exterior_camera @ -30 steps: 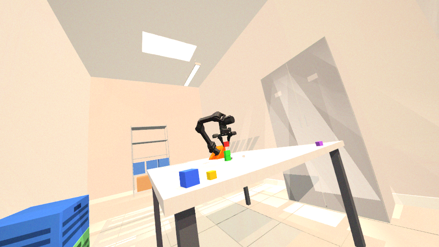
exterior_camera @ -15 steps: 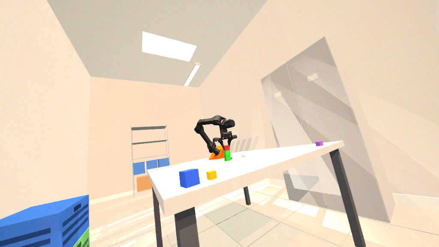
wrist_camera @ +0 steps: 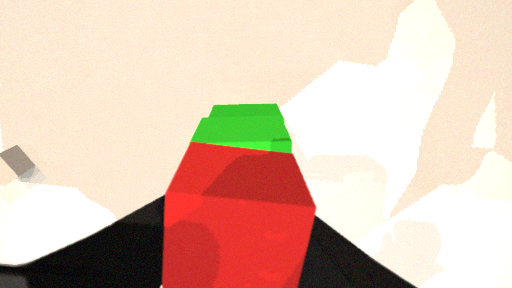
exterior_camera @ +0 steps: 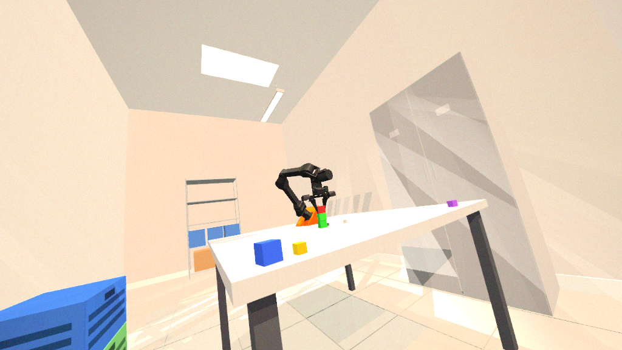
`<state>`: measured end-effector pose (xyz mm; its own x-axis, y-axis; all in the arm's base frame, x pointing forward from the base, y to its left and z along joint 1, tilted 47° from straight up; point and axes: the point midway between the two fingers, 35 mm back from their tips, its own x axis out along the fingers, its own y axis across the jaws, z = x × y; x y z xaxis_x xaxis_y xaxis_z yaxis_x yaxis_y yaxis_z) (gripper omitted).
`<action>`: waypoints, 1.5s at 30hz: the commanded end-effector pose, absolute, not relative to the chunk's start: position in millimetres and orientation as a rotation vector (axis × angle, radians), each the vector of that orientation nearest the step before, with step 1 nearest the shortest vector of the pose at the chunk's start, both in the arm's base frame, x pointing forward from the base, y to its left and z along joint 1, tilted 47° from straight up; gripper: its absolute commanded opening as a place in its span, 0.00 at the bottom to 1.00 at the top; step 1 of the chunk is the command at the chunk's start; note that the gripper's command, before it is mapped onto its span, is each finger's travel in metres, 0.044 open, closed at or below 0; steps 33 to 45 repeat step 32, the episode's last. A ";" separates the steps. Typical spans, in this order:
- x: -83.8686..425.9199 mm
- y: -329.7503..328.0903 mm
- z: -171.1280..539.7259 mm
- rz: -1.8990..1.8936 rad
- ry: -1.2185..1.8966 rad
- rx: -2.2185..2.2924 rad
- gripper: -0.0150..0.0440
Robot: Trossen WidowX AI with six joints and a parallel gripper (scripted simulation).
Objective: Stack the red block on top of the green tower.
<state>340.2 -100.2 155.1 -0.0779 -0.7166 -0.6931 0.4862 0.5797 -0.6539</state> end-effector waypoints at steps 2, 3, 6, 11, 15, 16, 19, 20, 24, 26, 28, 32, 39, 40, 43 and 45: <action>340.3 -100.4 154.8 -1.009 1.310 -0.222 0.65; 340.3 -100.4 154.8 -1.009 1.310 -0.222 0.70; 340.3 -100.4 154.8 -1.009 1.310 -0.222 0.83; 340.3 -100.4 154.8 -1.009 1.310 -0.222 1.00; 340.3 -100.4 154.8 -1.009 1.310 -0.222 1.00; 340.3 -100.4 154.8 -1.009 1.310 -0.222 1.00; 340.3 -100.4 154.8 -1.009 1.310 -0.222 1.00; 340.3 -100.4 154.8 -1.009 1.310 -0.222 1.00; 340.3 -100.4 154.8 -1.009 1.310 -0.222 1.00; 340.3 -100.4 154.8 -1.009 1.310 -0.222 1.00; 340.3 -100.4 154.8 -1.009 1.310 -0.222 1.00; 340.3 -100.4 154.8 -1.009 1.310 -0.222 1.00; 340.3 -100.4 154.8 -1.009 1.310 -0.222 1.00; 340.3 -100.4 154.8 -1.009 1.310 -0.222 1.00; 340.3 -100.4 154.8 -1.009 1.310 -0.222 1.00; 340.3 -100.4 154.8 -1.009 1.310 -0.222 1.00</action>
